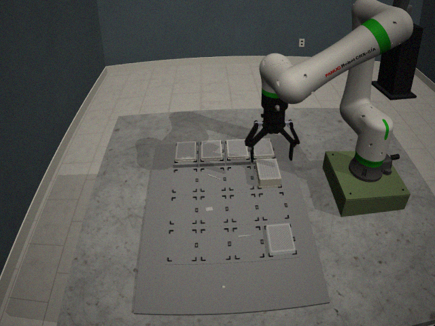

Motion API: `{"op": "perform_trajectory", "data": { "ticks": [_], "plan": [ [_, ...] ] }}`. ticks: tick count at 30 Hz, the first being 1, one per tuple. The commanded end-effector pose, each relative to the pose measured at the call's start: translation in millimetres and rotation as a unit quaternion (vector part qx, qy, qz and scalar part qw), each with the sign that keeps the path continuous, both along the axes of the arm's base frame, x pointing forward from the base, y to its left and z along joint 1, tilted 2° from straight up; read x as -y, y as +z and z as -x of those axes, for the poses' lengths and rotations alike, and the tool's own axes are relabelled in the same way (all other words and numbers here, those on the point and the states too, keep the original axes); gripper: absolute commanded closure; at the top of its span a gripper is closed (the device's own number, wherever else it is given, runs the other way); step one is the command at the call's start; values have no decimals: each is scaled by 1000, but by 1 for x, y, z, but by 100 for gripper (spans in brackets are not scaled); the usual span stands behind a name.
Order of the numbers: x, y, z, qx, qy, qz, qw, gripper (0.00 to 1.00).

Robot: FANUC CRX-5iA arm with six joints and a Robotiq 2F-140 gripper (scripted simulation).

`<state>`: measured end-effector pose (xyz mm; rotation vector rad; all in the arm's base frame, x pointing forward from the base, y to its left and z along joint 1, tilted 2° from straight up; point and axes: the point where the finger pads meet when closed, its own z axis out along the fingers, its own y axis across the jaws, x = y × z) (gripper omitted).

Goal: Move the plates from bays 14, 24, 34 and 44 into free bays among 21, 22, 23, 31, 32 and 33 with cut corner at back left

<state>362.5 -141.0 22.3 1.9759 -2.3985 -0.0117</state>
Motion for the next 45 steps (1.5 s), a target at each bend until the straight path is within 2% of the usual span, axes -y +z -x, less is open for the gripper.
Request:
{"op": "perform_trajectory", "data": {
  "ticks": [1, 9, 45],
  "plan": [
    [14, 1, 2, 1, 0, 0, 1000, 0],
    [46, 2, 8, 1, 0, 0, 1000, 0],
    [46, 2, 8, 1, 0, 0, 1000, 0]
  ]
}}
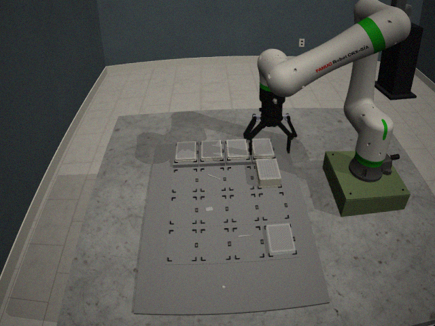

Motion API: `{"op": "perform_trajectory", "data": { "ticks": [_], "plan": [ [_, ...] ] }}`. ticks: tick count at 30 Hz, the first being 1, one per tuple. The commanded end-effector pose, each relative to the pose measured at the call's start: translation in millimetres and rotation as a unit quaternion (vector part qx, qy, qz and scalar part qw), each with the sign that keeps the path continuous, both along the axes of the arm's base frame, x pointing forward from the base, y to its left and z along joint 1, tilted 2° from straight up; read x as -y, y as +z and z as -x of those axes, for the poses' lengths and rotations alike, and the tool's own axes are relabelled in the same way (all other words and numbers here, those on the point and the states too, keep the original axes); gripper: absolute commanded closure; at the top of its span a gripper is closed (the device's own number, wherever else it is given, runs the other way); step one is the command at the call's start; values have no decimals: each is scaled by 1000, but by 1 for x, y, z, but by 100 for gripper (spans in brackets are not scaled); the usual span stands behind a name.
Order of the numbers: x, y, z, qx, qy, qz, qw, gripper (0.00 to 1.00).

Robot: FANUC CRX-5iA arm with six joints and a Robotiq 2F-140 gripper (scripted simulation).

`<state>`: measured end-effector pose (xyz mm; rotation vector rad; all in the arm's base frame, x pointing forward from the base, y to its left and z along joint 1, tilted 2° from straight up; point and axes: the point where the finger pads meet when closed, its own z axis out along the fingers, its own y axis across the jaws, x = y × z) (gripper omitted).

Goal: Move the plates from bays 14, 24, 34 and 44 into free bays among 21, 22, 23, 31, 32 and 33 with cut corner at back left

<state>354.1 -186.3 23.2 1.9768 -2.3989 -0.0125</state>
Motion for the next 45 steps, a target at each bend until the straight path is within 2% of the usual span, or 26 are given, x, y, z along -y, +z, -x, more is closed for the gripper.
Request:
{"op": "perform_trajectory", "data": {
  "ticks": [1, 12, 45],
  "plan": [
    [0, 1, -1, 1, 0, 0, 1000, 0],
    [0, 1, -1, 1, 0, 0, 1000, 0],
    [114, 13, 21, 1, 0, 1, 1000, 0]
  ]
}}
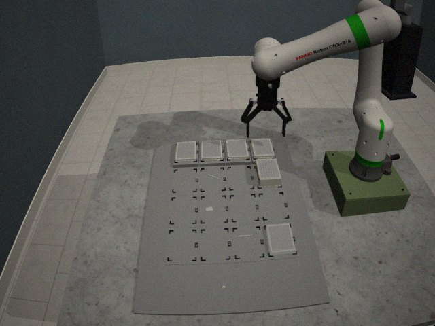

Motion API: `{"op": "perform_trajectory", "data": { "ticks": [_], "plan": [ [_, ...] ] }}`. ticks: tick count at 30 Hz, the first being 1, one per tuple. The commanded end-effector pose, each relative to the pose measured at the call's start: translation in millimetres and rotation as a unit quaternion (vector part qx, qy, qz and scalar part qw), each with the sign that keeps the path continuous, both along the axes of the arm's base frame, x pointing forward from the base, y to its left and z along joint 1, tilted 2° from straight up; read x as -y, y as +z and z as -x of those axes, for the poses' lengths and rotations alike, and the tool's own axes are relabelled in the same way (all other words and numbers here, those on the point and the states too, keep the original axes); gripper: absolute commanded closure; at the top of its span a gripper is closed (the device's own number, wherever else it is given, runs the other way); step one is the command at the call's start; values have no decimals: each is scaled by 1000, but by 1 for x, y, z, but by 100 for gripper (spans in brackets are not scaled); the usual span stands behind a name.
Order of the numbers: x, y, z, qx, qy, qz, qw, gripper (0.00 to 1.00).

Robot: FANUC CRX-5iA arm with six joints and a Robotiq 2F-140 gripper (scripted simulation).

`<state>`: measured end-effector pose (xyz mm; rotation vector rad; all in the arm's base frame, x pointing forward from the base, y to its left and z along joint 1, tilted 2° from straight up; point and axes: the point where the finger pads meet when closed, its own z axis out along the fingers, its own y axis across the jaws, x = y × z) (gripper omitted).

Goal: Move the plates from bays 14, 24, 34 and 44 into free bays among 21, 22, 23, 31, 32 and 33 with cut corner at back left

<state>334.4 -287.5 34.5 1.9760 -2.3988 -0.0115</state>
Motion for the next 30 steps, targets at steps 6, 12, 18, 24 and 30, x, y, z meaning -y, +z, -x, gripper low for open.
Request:
{"op": "perform_trajectory", "data": {
  "ticks": [6, 12, 18, 24, 30],
  "plan": [
    [36, 5, 6, 1, 0, 0, 1000, 0],
    [52, 6, 9, 1, 0, 0, 1000, 0],
    [60, 7, 11, 1, 0, 0, 1000, 0],
    [60, 7, 11, 1, 0, 0, 1000, 0],
    [60, 7, 11, 1, 0, 0, 1000, 0]
  ]
}}
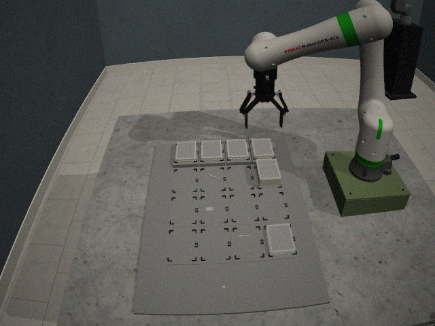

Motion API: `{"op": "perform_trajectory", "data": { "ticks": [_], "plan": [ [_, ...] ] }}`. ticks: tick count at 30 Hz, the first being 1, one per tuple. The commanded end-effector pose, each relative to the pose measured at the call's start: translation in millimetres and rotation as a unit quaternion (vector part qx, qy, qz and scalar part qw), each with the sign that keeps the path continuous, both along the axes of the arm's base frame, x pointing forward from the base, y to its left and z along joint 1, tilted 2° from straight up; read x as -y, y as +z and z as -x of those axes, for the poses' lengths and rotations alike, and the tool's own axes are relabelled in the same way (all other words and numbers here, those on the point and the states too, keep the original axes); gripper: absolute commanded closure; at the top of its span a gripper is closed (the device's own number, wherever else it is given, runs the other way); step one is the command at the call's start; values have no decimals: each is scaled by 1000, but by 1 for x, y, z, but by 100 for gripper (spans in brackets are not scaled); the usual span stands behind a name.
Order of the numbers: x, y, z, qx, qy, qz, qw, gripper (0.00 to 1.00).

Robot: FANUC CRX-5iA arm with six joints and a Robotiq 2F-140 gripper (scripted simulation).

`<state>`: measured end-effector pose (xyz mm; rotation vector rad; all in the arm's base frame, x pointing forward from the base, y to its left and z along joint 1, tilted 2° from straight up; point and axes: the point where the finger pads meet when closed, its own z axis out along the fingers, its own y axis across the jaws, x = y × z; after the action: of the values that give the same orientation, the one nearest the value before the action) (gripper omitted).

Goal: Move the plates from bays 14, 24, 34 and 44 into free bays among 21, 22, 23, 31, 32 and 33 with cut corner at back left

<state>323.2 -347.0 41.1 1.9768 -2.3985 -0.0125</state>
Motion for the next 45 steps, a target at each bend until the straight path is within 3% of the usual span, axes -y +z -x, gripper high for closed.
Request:
{"op": "perform_trajectory", "data": {
  "ticks": [1, 33, 45],
  "plan": [
    [1, 1, 0, 1, 0, 1, 1000, 0],
    [1, 1, 0, 1, 0, 1, 1000, 0],
    [10, 0, -48, 1, 0, 1, 1000, 0]
  ]
}}
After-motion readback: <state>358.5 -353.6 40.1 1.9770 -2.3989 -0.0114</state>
